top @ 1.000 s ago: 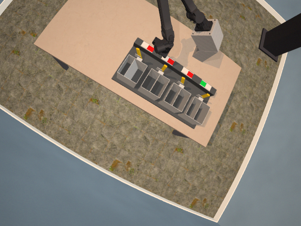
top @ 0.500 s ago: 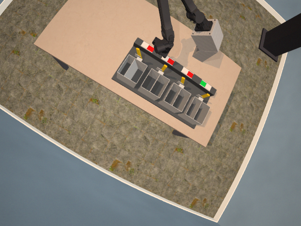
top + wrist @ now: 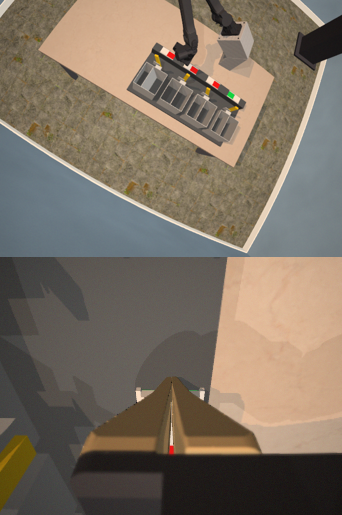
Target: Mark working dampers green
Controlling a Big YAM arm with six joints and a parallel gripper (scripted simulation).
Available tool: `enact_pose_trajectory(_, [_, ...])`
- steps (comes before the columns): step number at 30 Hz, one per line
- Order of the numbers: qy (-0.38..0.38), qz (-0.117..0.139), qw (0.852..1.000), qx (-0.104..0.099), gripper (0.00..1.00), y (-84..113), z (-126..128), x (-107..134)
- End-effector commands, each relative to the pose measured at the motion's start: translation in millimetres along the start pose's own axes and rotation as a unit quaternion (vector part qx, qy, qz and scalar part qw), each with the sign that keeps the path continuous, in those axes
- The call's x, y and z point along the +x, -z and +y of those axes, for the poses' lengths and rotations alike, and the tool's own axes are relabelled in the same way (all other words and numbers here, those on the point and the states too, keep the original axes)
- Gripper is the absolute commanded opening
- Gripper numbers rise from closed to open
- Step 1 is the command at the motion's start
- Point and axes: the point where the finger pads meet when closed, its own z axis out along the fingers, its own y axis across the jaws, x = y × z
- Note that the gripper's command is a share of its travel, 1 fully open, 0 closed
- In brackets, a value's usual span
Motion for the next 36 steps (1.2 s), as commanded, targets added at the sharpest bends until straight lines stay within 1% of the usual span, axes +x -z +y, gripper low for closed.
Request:
enact_pose_trajectory(1, [-0.003, -0.002, 1.000, -0.001, 0.00, -3.8, 1.6, -2.2])
enact_pose_trajectory(36, [0.000, 0.000, 1.000, 0.002, 0.00, -3.3, 0.7, -1.4])
